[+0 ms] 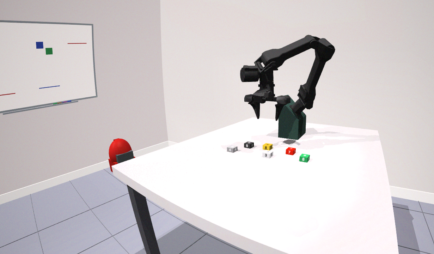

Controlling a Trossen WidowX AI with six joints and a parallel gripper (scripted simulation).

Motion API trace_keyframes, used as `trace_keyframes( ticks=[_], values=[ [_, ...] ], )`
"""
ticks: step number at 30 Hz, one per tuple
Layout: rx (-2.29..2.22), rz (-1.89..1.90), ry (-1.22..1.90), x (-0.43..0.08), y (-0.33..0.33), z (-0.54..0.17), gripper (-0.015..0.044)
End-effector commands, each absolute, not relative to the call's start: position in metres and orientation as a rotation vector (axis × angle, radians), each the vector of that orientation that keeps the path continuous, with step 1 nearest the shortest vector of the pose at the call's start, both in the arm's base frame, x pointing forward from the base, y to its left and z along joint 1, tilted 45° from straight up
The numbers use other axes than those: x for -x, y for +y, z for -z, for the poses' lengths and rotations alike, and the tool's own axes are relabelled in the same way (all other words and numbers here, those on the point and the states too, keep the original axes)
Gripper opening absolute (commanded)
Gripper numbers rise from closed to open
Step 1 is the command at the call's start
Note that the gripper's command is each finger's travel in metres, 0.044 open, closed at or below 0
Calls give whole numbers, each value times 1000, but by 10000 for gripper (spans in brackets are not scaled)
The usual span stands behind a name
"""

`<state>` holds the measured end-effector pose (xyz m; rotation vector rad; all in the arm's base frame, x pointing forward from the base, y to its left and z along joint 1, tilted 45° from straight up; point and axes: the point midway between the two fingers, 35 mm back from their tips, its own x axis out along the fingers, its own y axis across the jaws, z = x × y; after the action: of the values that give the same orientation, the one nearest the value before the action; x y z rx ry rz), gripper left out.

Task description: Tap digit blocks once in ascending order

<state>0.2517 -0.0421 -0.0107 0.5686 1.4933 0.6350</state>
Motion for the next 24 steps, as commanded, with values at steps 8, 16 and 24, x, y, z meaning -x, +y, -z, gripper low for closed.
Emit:
trace_keyframes(
  ticks=[8, 16, 24],
  values=[
    [-577, -633, 1492, -251, -40, 10, 400],
    [-577, -629, 1493, -253, 6, -37, 400],
    [-582, -637, 1492, -247, 33, -62, 400]
  ],
)
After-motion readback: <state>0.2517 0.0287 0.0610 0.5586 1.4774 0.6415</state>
